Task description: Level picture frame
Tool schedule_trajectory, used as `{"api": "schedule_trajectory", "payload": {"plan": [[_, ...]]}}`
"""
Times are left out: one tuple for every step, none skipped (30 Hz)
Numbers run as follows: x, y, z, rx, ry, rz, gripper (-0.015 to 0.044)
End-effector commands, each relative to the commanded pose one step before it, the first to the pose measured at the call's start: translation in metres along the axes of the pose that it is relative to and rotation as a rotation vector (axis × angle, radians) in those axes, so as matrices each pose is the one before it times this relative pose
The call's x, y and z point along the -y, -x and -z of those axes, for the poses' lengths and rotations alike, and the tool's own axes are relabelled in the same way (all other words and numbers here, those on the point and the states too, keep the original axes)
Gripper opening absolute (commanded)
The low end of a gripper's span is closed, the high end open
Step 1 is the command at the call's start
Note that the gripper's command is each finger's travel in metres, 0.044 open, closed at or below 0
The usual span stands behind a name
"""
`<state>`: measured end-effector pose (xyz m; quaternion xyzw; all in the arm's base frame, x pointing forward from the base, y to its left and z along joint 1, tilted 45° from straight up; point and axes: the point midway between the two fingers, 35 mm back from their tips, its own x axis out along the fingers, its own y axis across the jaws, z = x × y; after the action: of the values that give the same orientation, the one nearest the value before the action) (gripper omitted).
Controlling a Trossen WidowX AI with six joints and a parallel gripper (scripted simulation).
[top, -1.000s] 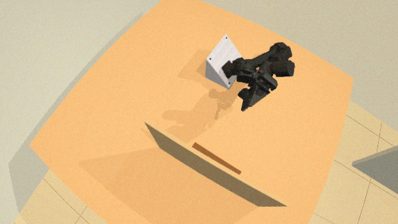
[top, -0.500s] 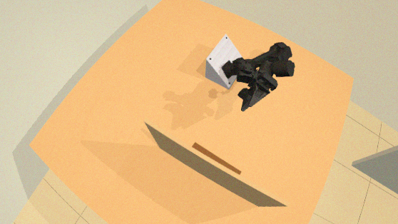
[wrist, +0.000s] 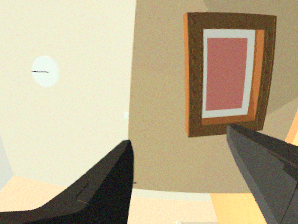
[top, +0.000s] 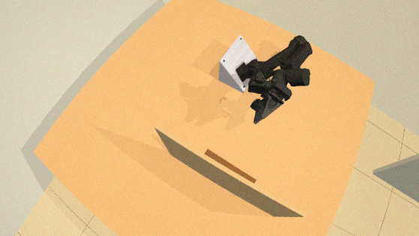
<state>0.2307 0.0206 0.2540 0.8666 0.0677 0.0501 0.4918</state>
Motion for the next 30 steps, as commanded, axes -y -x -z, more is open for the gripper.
{"api": "schedule_trajectory", "payload": {"plan": [[0.02208,-0.02365,0.00091,0.00493,-0.0531,0.02120,0.0260],[0.00599,-0.00629,0.00190,-0.00068,-0.0146,-0.00032,0.0260],[0.00525,-0.00461,0.00168,-0.00052,-0.0118,-0.00021,0.0260],[0.00333,-0.00256,0.00106,-0.00030,-0.0071,-0.00011,0.0260],[0.00114,-0.00082,0.00036,-0.00010,-0.0024,-0.00003,0.0260],[0.00000,0.00000,0.00000,0.00000,0.0000,0.00000,0.0260],[0.00000,0.00000,0.00000,0.00000,0.0000,0.00000,0.0260],[0.00000,0.00000,0.00000,0.00000,0.0000,0.00000,0.0260],[0.00000,0.00000,0.00000,0.00000,0.0000,0.00000,0.0260],[0.00000,0.00000,0.00000,0.00000,0.0000,0.00000,0.0260],[0.00000,0.00000,0.00000,0.00000,0.0000,0.00000,0.0260],[0.00000,0.00000,0.00000,0.00000,0.0000,0.00000,0.0260],[0.00000,0.00000,0.00000,0.00000,0.0000,0.00000,0.0260],[-0.00030,-0.00222,0.00133,-0.00009,-0.0001,-0.00013,0.0260],[-0.00031,-0.00290,0.00171,-0.00012,-0.0001,-0.00017,0.0260],[-0.00008,-0.00100,0.00058,-0.00004,0.0000,-0.00006,0.0260],[0.00000,0.00000,0.00000,0.00000,0.0000,0.00000,0.0260],[0.00000,0.00000,0.00000,0.00000,0.0000,0.00000,0.0260],[0.00000,0.00000,0.00000,0.00000,0.0000,0.00000,0.0260],[0.00000,0.00000,0.00000,0.00000,0.0000,0.00000,0.0260],[0.00000,0.00000,0.00000,0.00000,0.0000,0.00000,0.0260],[0.00000,0.00000,0.00000,0.00000,0.0000,0.00000,0.0260],[0.00000,0.00000,0.00000,0.00000,0.0000,0.00000,0.0260],[-0.00026,-0.00105,0.00021,-0.00003,0.0000,-0.00004,0.0260],[-0.00045,-0.00195,0.00037,-0.00006,0.0000,-0.00008,0.0260],[-0.00063,-0.00292,0.00051,-0.00008,0.0000,-0.00011,0.0260],[-0.00076,-0.00398,0.00062,-0.00011,0.0000,-0.00015,0.0260],[-0.00083,-0.00518,0.00068,-0.00014,0.0000,-0.00020,0.0260],[-0.00073,-0.00579,0.00060,-0.00016,0.0000,-0.00022,0.0260],[-0.00056,-0.00631,0.00047,-0.00017,0.0000,-0.00024,0.0260]]}}
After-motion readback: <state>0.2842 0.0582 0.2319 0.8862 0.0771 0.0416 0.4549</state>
